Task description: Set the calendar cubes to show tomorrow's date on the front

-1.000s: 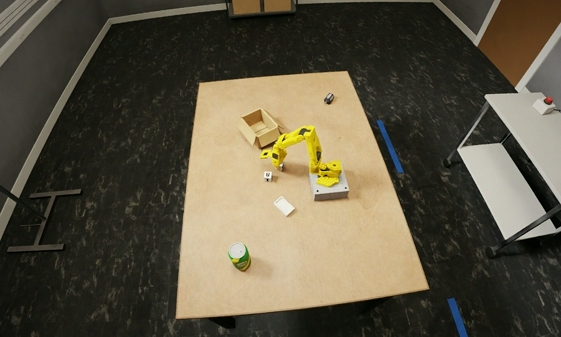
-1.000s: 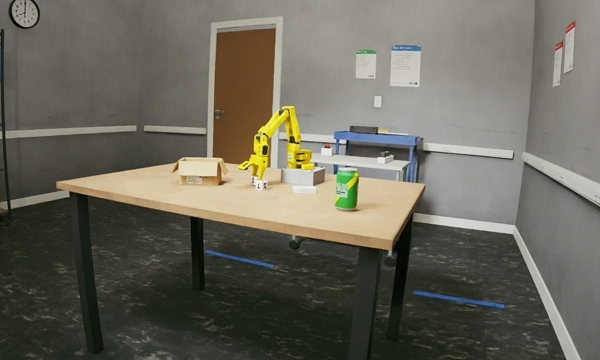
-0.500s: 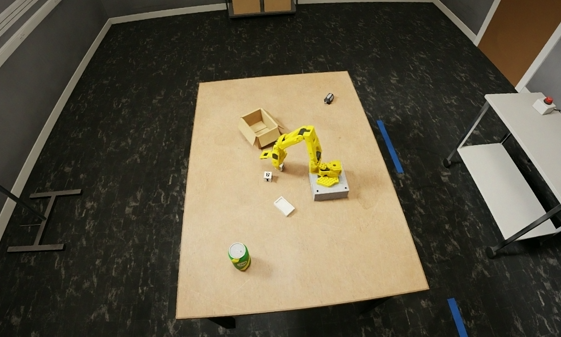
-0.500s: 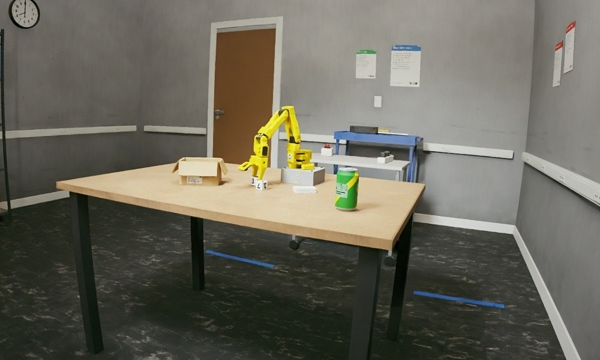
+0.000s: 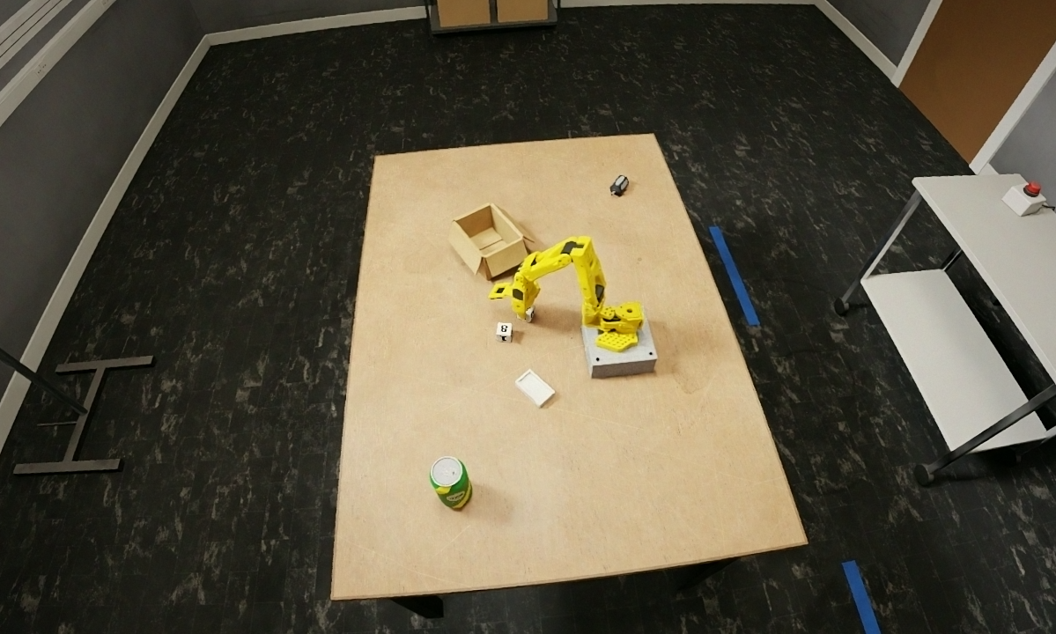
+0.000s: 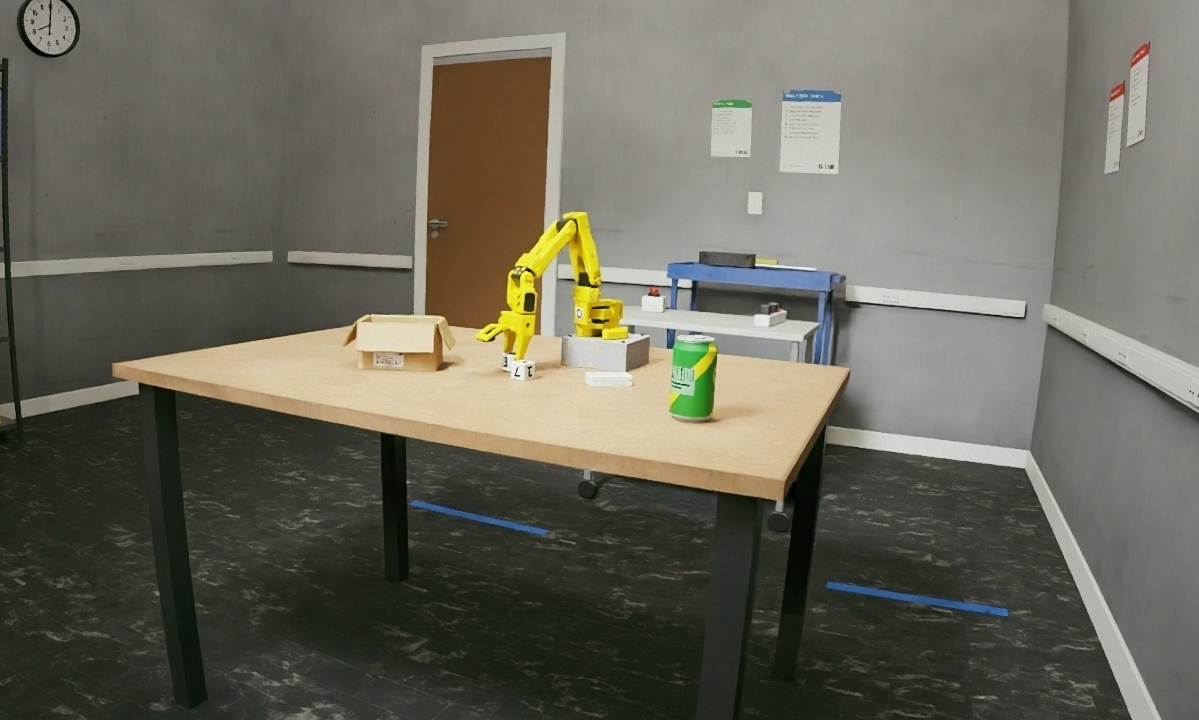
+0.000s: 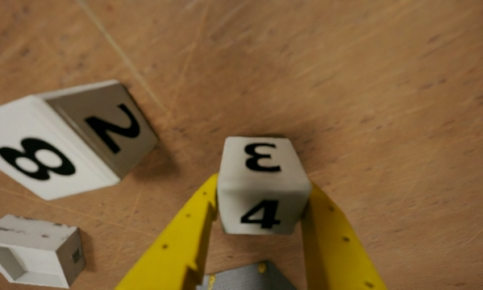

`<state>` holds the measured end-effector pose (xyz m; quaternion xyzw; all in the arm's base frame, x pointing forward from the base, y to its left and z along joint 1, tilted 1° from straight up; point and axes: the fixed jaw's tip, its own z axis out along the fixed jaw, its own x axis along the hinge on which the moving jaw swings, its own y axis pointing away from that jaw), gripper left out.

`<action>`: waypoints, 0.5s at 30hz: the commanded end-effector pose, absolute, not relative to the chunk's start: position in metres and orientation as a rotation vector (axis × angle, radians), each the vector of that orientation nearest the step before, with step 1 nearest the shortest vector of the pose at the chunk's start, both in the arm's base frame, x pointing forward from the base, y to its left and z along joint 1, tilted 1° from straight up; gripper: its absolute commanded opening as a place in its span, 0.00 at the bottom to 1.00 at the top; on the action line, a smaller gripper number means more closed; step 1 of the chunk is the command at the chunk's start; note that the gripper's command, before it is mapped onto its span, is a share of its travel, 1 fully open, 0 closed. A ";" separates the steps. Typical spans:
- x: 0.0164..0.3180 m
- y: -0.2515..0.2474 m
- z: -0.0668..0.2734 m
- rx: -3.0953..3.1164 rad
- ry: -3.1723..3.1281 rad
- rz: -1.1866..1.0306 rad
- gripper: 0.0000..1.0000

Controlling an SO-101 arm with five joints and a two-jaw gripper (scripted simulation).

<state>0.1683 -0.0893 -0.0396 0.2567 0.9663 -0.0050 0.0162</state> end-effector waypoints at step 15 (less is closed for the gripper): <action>0.165 -0.084 -0.044 0.801 3.029 -0.003 0.29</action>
